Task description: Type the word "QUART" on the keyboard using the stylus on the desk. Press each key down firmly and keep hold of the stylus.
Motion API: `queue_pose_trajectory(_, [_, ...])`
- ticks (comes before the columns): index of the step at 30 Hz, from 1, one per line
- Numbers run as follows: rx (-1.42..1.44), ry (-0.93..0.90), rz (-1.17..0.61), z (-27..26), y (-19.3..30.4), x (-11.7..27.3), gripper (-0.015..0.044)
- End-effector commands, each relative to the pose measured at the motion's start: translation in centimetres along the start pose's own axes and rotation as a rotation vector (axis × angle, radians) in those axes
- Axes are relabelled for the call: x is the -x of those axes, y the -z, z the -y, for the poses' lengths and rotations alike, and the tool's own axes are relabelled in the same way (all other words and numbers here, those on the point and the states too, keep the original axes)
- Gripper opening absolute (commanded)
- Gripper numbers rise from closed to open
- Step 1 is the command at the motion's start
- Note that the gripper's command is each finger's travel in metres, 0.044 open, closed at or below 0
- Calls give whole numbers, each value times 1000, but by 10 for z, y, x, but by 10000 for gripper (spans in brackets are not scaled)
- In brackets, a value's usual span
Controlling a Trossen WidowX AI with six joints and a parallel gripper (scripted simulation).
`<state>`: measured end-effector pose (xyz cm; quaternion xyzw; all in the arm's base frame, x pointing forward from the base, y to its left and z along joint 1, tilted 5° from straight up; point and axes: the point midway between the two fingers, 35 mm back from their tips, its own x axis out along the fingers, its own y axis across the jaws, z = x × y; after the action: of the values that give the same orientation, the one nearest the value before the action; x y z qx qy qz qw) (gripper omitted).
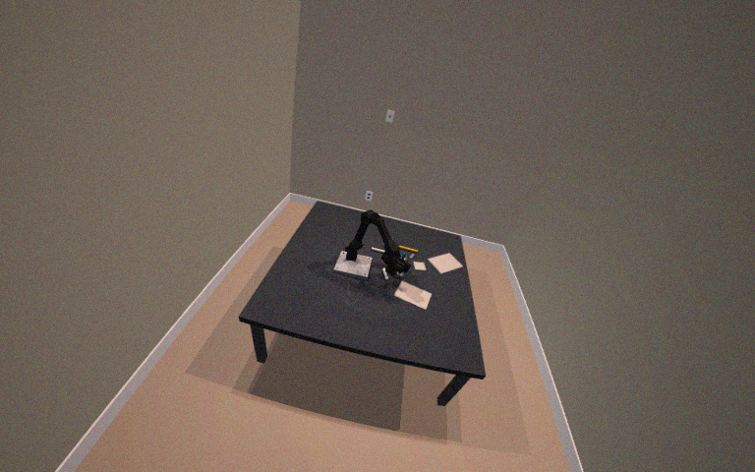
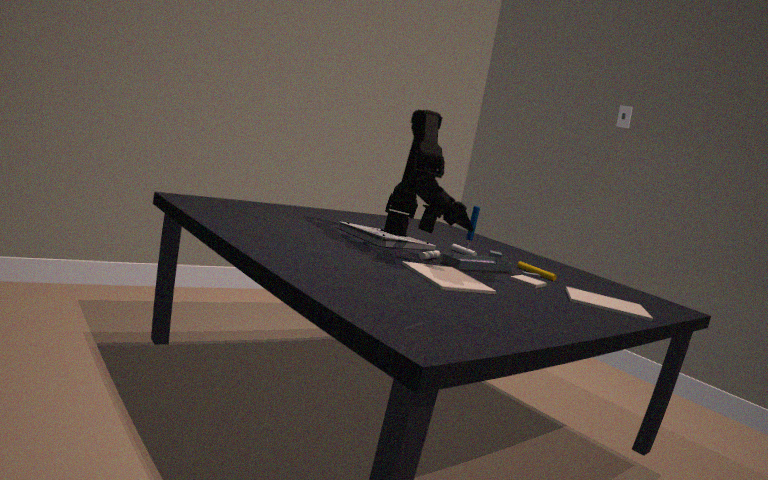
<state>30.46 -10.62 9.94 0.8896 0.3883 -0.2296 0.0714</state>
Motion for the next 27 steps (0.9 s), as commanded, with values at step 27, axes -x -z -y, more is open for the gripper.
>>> queue_pose_trajectory(27, [7, 1, -1, -3, -15, -9, 81])
